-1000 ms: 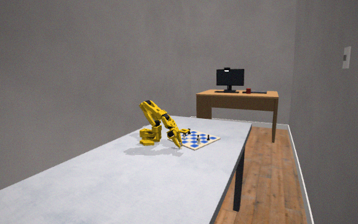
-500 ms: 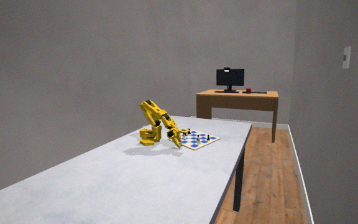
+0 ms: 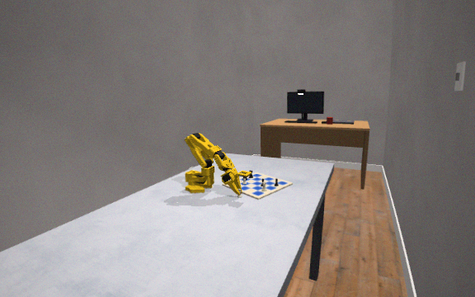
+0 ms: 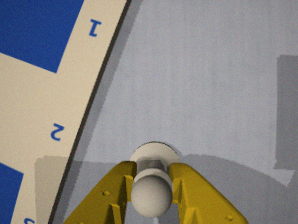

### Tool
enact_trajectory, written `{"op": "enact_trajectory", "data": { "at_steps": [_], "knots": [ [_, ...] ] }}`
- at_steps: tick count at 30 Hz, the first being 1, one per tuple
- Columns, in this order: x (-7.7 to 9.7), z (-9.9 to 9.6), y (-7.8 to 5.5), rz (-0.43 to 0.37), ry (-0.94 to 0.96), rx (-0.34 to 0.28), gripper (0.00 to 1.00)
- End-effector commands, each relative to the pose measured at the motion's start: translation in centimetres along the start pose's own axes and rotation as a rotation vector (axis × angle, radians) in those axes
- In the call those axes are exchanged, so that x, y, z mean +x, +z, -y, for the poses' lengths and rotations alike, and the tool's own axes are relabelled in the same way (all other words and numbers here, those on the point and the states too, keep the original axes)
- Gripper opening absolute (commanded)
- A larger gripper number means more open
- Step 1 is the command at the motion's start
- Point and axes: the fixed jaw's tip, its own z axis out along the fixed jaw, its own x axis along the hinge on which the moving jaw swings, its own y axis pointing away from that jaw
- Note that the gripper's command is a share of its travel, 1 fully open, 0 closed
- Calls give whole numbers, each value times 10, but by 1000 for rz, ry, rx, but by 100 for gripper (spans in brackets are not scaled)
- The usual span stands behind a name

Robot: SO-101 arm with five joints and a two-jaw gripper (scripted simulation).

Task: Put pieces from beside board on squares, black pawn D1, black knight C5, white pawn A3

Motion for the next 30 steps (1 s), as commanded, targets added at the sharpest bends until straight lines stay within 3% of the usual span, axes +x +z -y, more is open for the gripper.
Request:
{"op": "enact_trajectory", "data": {
  "at_steps": [1, 30],
  "knots": [
    [0, 1, 0, 0, 0, 3, 2],
    [0, 1, 0, 0, 0, 3, 0]
  ]
}}
